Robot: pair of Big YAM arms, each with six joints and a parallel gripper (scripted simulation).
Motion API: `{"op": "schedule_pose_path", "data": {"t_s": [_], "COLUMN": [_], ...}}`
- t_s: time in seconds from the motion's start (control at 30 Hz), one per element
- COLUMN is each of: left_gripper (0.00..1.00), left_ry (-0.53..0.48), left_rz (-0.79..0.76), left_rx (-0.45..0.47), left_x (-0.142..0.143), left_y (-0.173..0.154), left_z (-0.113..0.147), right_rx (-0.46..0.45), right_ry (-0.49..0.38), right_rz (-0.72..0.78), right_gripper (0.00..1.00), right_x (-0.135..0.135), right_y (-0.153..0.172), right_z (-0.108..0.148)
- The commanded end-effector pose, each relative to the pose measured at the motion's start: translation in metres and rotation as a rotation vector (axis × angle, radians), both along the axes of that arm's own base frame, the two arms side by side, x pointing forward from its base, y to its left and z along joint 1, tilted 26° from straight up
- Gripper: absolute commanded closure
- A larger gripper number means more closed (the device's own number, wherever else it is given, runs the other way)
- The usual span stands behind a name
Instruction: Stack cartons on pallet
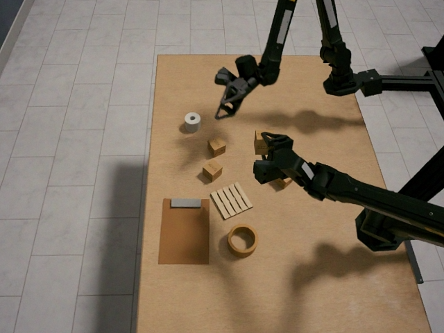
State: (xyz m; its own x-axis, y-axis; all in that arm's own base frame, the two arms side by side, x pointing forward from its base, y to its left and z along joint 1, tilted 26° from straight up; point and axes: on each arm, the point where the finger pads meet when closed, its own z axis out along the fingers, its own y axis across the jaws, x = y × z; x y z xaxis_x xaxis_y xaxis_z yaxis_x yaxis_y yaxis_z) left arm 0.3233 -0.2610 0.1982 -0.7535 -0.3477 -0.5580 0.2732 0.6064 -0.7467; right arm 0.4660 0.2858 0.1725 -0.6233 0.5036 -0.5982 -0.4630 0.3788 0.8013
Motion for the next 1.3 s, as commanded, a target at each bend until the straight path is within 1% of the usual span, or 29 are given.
{"op": "schedule_pose_path", "data": {"t_s": [0.0, 0.13, 0.27, 0.33, 0.4, 0.43, 0.5, 0.57, 0.67, 1.27], "left_gripper": [0.50, 0.50, 0.50, 0.50, 0.50, 0.50, 0.50, 0.50, 0.50, 0.50], "left_ry": [-0.023, -0.023, -0.023, -0.023, -0.023, -0.023, -0.023, -0.023, -0.023, -0.023], "left_rz": [-0.001, -0.001, -0.001, -0.001, -0.001, -0.001, -0.001, -0.001, -0.001, -0.001], "left_rx": [-0.017, -0.017, -0.017, -0.017, -0.017, -0.017, -0.017, -0.017, -0.017, -0.017], "left_x": [0.006, 0.006, 0.006, 0.006, 0.006, 0.006, 0.006, 0.006, 0.006, 0.006], "left_y": [-0.005, -0.005, -0.005, -0.005, -0.005, -0.005, -0.005, -0.005, -0.005, -0.005], "left_z": [0.016, 0.016, 0.016, 0.016, 0.016, 0.016, 0.016, 0.016, 0.016, 0.016], "right_rx": [0.189, 0.287, 0.334, 0.334, 0.338, 0.331, 0.316, 0.322, 0.321, 0.321], "right_ry": [0.100, 0.194, 0.252, 0.252, 0.257, 0.246, 0.242, 0.220, 0.222, 0.222], "right_rz": [0.117, 0.261, 0.381, 0.381, 0.407, 0.421, 0.409, 0.397, 0.407, 0.407], "right_gripper": [0.00, 0.00, 0.00, 0.00, 0.00, 0.00, 0.00, 0.00, 0.00, 0.00], "right_x": [-0.029, -0.072, -0.111, -0.111, -0.120, -0.125, -0.121, -0.115, -0.119, -0.119], "right_y": [0.050, 0.089, 0.116, 0.116, 0.121, 0.124, 0.121, 0.116, 0.120, 0.120], "right_z": [-0.009, -0.022, -0.033, -0.033, -0.036, -0.037, -0.041, -0.033, -0.033, -0.033]}}
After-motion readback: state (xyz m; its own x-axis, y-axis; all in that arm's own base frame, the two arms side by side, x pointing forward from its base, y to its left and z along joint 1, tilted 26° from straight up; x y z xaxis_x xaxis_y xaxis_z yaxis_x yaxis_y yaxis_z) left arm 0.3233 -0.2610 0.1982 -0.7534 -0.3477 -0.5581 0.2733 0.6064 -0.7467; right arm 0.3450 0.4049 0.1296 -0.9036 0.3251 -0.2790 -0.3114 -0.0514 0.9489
